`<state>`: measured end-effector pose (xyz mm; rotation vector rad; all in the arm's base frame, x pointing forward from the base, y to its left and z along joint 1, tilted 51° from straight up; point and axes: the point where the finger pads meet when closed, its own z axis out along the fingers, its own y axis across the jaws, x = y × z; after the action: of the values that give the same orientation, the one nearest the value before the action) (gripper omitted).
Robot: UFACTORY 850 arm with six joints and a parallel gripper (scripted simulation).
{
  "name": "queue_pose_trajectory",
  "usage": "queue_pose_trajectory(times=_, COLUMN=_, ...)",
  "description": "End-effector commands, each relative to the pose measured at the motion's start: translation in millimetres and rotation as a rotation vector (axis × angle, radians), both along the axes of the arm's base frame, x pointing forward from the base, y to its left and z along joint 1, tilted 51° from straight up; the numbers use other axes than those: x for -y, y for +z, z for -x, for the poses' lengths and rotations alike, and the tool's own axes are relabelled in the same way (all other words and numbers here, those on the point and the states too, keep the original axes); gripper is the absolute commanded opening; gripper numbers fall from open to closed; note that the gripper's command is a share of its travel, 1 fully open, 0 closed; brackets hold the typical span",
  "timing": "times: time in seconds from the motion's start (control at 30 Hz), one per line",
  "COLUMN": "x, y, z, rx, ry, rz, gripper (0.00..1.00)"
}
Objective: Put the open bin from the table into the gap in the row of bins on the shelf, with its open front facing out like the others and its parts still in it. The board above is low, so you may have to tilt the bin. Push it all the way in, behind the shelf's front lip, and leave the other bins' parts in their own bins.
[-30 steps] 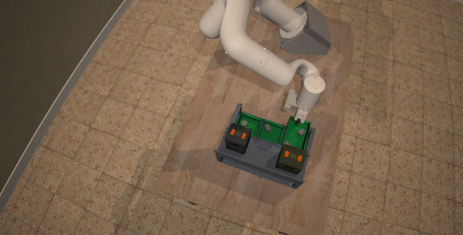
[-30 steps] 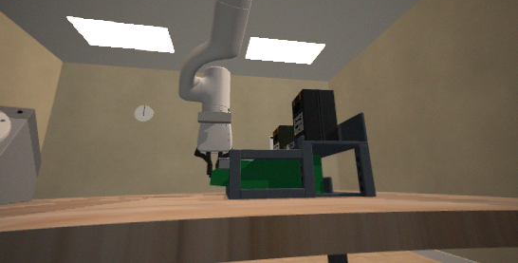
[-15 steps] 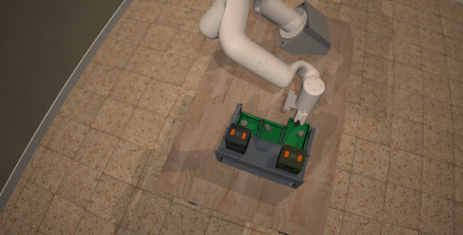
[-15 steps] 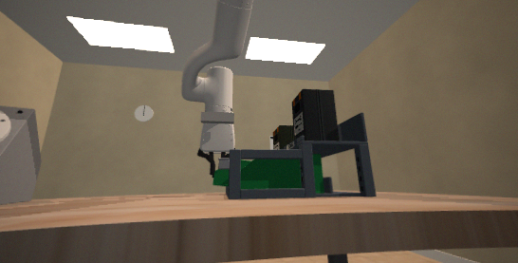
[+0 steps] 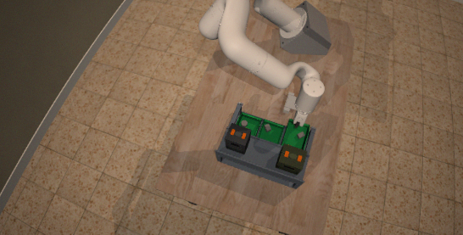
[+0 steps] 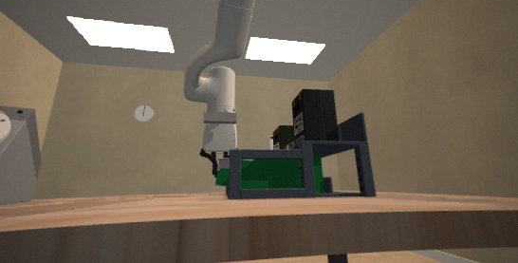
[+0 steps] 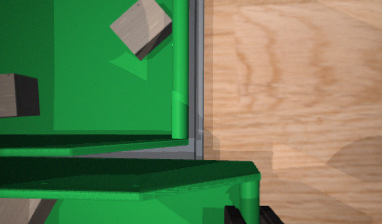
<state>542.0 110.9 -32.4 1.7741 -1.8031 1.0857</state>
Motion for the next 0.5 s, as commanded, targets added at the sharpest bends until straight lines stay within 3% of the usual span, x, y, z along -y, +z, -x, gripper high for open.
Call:
queue_pose_trajectory(times=0.0, x=-1.4, y=1.9, z=-5.7, rx=0.001, ry=0.001, rz=-0.001, gripper=0.0)
queue_pose_trajectory(times=0.47, x=-2.2, y=3.9, z=-13.3, rx=0.001, ry=0.001, rz=-0.001, gripper=0.0)
